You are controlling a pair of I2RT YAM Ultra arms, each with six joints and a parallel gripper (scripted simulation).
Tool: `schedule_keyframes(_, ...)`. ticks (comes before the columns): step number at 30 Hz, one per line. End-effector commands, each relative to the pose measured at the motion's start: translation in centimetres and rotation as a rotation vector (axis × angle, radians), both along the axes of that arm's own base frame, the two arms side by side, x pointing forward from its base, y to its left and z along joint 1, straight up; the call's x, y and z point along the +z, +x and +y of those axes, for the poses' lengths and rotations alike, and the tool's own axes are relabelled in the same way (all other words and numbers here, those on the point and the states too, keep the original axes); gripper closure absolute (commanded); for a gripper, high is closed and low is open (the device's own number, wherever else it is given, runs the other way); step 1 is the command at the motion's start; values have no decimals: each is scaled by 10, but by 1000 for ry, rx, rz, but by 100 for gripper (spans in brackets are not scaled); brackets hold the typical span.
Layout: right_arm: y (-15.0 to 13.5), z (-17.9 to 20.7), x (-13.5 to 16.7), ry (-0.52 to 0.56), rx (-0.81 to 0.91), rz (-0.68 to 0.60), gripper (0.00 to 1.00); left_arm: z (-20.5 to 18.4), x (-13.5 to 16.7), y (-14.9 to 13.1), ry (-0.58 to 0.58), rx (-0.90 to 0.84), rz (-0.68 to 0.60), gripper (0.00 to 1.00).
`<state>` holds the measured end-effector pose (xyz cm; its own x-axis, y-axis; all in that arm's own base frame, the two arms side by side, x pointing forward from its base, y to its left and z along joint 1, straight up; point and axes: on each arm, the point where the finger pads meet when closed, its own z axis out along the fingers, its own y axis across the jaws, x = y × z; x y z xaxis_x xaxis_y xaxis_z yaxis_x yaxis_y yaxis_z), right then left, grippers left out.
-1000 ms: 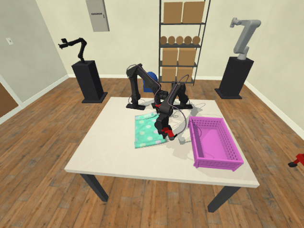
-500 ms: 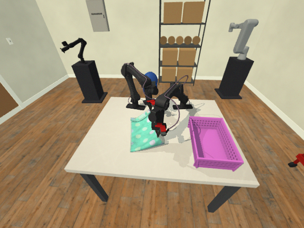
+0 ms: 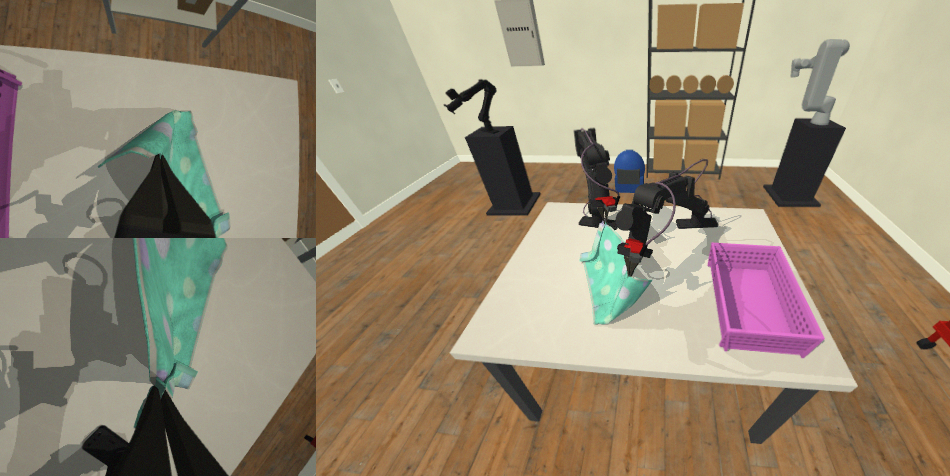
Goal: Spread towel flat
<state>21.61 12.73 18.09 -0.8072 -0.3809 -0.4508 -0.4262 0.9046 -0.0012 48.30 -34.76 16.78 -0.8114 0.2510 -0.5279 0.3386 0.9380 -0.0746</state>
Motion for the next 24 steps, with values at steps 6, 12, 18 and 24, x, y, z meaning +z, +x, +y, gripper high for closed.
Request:
schedule_keyframes(6,23,-23,37,23,-21,-52,100,-23,58,21,-110,-135,-277,100)
schedule_keyframes(12,32,-36,56,43,-75,-103,100,-34,72,25,-155,-186,-384,100)
schedule_keyframes(18,47,-45,62,44,-124,-111,100,-42,83,29,-191,-227,-471,100)
schedule_keyframes(24,42,-44,69,55,-117,-134,100,-42,83,29,-193,-228,-474,100)
